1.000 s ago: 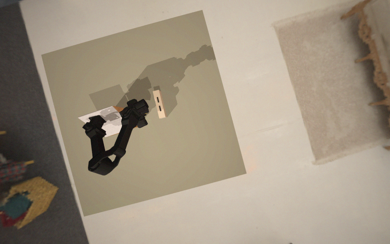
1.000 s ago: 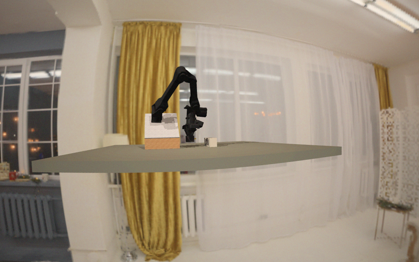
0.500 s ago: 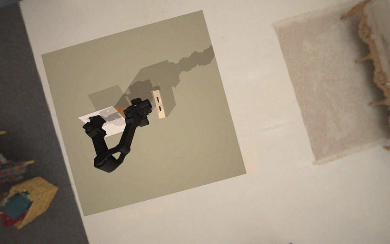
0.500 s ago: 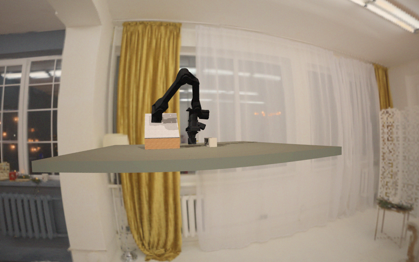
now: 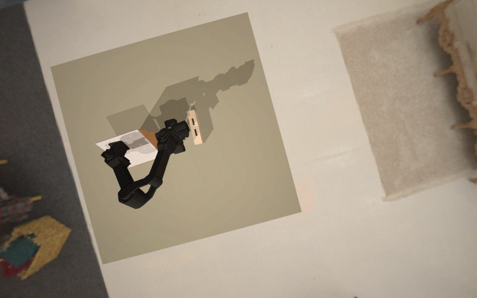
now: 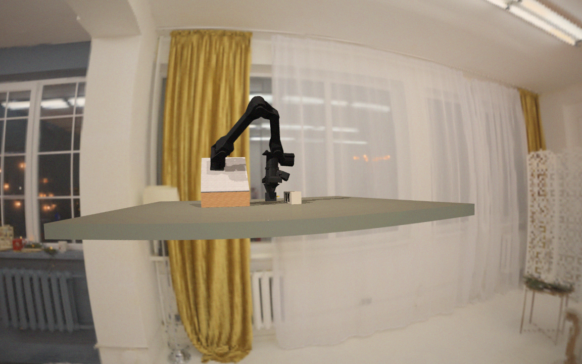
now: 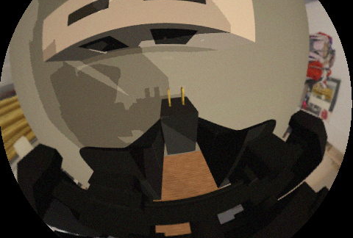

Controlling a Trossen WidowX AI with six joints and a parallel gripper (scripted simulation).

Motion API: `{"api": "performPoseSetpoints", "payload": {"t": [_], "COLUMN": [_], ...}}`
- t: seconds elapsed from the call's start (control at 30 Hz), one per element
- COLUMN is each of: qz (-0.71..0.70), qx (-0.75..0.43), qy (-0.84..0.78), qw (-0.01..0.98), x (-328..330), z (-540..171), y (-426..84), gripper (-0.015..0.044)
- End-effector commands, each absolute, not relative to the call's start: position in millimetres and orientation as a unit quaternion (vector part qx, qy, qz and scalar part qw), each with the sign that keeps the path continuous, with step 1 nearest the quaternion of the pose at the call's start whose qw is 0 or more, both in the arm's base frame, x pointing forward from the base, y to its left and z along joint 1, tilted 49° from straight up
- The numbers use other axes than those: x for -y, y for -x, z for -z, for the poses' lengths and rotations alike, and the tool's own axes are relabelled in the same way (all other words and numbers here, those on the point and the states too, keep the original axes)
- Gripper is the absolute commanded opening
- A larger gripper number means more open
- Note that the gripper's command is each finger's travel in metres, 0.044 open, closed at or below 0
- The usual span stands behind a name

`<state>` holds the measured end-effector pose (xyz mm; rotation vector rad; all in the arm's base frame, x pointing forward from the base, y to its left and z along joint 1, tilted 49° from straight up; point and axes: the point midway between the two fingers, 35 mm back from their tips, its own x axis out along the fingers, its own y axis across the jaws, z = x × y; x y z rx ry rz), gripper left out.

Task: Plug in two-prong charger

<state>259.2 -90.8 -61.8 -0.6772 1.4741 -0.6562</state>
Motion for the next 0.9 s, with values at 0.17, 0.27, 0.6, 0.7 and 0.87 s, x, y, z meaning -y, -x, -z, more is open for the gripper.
{"api": "performPoseSetpoints", "payload": {"t": [0.17,0.27,0.6,0.7,0.87], "qz": [0.294,0.295,0.301,0.302,0.304], "qx": [-0.643,-0.642,-0.64,-0.639,-0.637], "qy": [0.289,0.287,0.281,0.279,0.277], "qw": [0.646,0.646,0.649,0.65,0.651], "x": [91.4,91.8,93.0,93.3,93.6], "z": [62.8,63.1,64.4,64.8,65.8], "y": [-271.2,-274.8,-286.6,-289.8,-294.9], "gripper": [0.0,0.0,0.0,0.0,0.0]}}
